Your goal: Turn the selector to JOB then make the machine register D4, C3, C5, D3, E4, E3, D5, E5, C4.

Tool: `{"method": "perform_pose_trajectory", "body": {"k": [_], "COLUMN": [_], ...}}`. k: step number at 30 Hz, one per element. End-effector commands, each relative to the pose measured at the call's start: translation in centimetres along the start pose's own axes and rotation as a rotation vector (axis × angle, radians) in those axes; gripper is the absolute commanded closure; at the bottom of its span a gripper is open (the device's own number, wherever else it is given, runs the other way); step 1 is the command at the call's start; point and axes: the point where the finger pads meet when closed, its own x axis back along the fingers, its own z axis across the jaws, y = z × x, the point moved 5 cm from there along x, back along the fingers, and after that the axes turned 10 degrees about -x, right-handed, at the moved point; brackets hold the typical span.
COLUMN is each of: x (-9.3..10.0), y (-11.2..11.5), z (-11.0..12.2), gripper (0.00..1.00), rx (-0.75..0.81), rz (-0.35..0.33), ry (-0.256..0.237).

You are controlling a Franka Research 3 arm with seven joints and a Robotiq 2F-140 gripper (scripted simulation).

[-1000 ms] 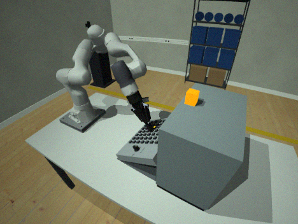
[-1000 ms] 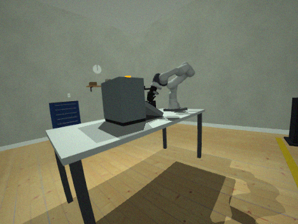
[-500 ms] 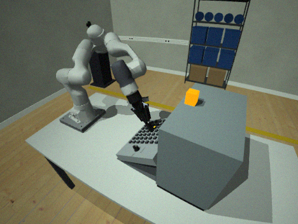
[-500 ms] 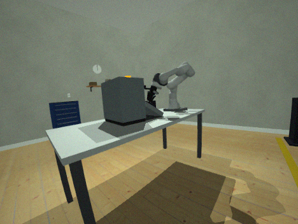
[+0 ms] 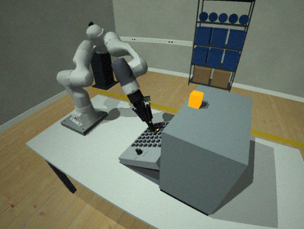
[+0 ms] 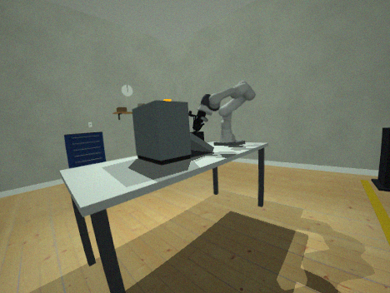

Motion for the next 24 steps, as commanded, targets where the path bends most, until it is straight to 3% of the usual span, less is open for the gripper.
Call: {"method": "perform_pose_trajectory", "body": {"k": [1, 14, 19, 24], "x": [0.6, 1.2, 1.4, 1.5], "y": [0.0, 0.1, 2.0, 2.3], "z": [-0.2, -0.2, 0.2, 0.3], "gripper": [0.9, 0.9, 0.9, 0.9], "rx": [-0.011, -0.004, 0.188, 0.224], "rz": [0.0, 0.0, 0.001, 0.001], "ry": [-0.008, -0.008, -0.008, -0.008]}}
